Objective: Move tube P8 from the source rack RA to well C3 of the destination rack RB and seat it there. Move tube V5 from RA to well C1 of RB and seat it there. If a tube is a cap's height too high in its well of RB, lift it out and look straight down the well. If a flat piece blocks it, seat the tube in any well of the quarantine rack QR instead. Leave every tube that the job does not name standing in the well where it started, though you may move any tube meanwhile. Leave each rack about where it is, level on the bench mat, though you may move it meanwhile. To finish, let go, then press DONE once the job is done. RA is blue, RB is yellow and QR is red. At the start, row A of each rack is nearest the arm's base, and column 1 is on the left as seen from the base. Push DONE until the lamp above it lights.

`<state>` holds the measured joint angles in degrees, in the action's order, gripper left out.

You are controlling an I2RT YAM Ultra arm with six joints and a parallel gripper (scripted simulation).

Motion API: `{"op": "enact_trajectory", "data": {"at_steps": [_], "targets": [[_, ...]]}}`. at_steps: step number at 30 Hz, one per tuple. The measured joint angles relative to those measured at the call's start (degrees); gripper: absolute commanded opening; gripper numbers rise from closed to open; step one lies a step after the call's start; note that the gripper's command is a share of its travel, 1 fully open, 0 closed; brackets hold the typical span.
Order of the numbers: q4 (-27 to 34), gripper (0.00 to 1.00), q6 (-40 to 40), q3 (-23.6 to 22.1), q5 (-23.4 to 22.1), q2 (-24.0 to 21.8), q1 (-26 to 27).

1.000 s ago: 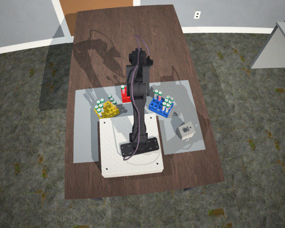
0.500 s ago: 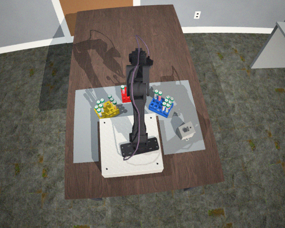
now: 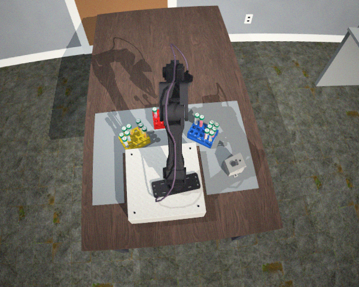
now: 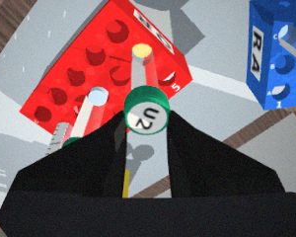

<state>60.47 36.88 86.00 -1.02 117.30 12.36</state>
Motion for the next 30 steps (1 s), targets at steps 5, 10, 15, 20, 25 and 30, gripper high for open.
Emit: {"op": "enact_trajectory", "data": {"at_steps": [5, 10, 15, 20, 25, 30], "targets": [[1.05, 0.0, 0.0, 1.05, 0.0, 0.0, -0.02], [1.88, 0.0, 0.0, 1.46, -0.02, 0.0, 0.0], [2.73, 0.0, 0.0, 2.23, 0.0, 0.0, -0.02], [3.74, 0.0, 0.0, 2.97, 0.0, -0.35, 0.0], [4.85, 0.0, -0.07, 3.96, 0.0, -1.05, 0.09], [5.62, 0.0, -0.07, 4.44, 0.0, -1.22, 0.15]]}}
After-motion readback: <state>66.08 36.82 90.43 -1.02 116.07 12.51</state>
